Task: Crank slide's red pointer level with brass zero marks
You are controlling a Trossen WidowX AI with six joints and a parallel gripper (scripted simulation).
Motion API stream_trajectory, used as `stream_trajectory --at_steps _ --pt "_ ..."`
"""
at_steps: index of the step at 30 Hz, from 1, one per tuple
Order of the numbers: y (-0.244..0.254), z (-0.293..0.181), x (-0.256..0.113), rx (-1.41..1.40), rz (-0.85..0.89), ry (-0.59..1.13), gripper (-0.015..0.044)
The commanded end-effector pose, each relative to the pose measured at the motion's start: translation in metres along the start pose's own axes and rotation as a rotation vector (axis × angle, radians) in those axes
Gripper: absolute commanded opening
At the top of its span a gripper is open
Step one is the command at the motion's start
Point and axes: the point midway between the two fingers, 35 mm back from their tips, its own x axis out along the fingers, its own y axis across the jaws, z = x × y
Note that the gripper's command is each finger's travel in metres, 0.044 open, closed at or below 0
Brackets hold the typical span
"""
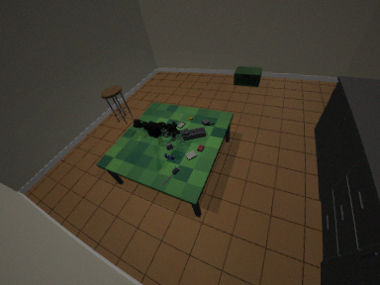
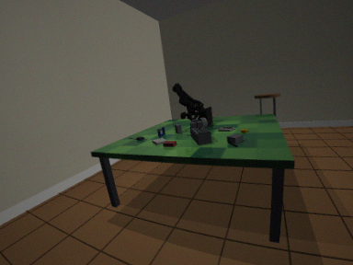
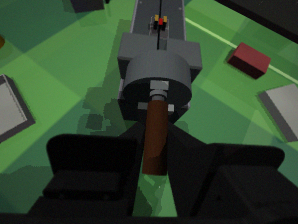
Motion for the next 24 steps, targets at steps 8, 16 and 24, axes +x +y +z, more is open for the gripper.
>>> stream_trajectory --at_steps 8,16,24 --pt "-0.0099 0.0002 -0.0007 0.013 -0.024 -0.002 0.0000" --pt "-0.0107 0.0000 -0.0004 0.013 -0.024 -0.002 0.0000" --pt "-0.0117 -0.0003 -0.0001 0.013 -0.024 -0.002 0.0000"
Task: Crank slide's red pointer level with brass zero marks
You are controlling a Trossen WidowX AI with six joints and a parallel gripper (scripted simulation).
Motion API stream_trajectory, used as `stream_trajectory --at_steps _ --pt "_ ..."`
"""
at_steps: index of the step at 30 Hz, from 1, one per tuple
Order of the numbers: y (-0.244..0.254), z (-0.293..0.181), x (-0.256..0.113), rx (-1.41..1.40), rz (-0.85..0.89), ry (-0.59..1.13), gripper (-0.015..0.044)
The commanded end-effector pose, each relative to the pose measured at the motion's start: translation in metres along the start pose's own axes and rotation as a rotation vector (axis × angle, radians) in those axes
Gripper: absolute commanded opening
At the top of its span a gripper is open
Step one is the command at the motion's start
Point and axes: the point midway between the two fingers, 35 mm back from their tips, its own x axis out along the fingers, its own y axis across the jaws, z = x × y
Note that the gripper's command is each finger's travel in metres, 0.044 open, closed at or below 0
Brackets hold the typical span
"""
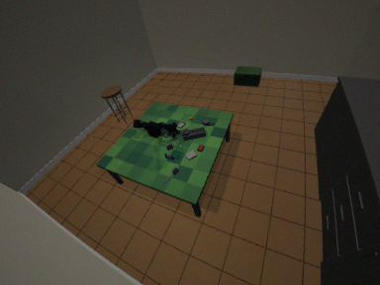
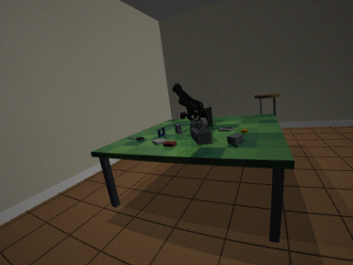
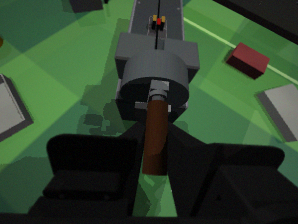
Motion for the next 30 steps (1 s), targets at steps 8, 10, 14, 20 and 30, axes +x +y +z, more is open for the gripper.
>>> stream_trajectory --at_steps 8,10,14,20,30 --pt "-0.0105 -0.0006 0.0001 0.013 -0.023 -0.001 0.0000" --pt "-0.0108 -0.0007 0.0003 0.013 -0.023 -0.001 0.0000" --pt "-0.0117 -0.0010 0.0006 0.013 -0.023 -0.001 0.0000" --pt "-0.0132 -0.0017 0.0012 0.013 -0.023 0.000 0.0000" --pt "-0.0165 -0.0034 0.0028 0.013 -0.023 0.000 0.0000"
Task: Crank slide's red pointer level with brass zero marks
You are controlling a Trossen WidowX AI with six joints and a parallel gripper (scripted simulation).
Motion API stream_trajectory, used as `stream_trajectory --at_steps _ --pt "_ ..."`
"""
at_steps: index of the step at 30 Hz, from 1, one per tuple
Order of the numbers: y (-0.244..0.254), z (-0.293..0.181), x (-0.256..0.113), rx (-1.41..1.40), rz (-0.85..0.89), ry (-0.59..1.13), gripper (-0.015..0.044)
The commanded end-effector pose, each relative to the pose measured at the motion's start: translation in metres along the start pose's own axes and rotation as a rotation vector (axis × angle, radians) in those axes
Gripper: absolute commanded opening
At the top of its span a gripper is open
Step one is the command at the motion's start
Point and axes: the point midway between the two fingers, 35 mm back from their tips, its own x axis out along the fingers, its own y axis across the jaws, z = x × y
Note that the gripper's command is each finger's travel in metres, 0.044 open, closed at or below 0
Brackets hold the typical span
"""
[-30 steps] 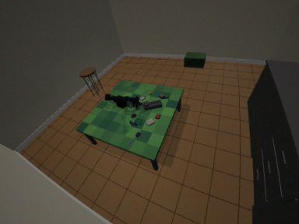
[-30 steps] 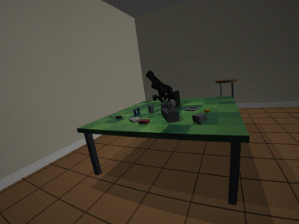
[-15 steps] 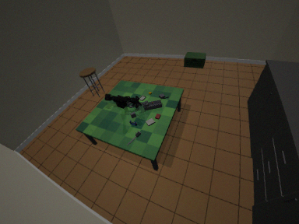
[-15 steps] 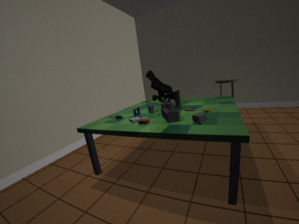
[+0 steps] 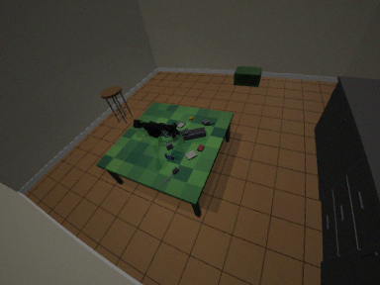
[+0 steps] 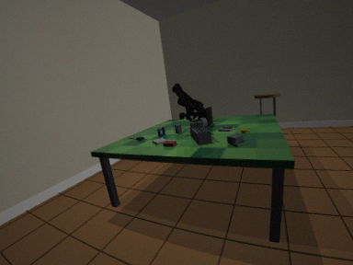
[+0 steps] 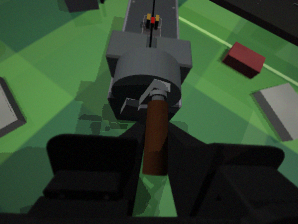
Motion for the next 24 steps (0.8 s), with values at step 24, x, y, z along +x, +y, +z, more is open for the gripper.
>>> stream_trajectory --at_steps 24 --pt "-0.0188 -0.0096 0.0089 0.013 -0.019 0.003 0.0000"
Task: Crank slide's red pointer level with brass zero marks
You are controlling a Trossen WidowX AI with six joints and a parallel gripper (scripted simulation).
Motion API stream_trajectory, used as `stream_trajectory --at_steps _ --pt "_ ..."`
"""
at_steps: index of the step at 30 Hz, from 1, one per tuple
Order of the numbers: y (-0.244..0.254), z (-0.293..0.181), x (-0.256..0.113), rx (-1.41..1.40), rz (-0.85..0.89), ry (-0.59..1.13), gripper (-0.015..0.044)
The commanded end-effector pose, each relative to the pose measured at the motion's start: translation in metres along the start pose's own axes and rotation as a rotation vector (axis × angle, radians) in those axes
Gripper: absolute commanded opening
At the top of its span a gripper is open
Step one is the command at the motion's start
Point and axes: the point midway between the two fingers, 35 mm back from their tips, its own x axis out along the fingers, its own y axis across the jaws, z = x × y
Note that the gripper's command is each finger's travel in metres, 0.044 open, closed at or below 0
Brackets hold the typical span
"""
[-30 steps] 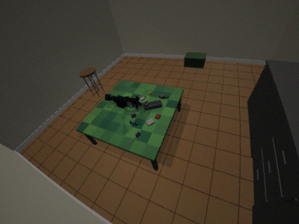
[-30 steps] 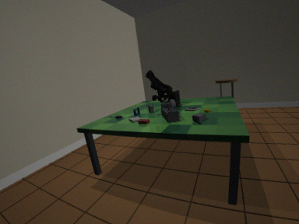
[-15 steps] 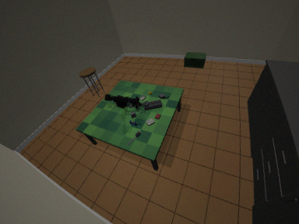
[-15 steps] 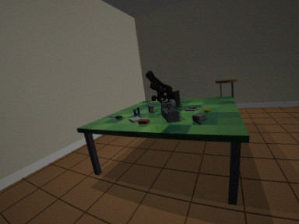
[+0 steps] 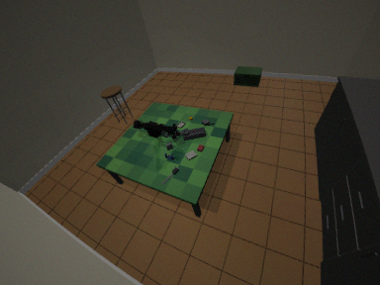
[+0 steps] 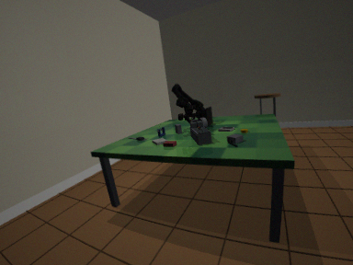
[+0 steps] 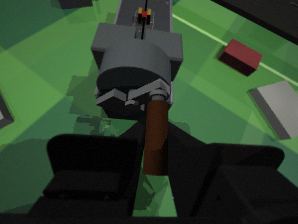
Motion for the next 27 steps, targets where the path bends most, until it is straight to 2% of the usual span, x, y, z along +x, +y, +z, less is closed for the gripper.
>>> stream_trajectory --at_steps 1,27 --pt "-0.007 -0.005 0.005 0.011 -0.013 0.008 0.0000" --pt "-0.010 -0.022 0.021 0.011 -0.014 0.009 0.0000"
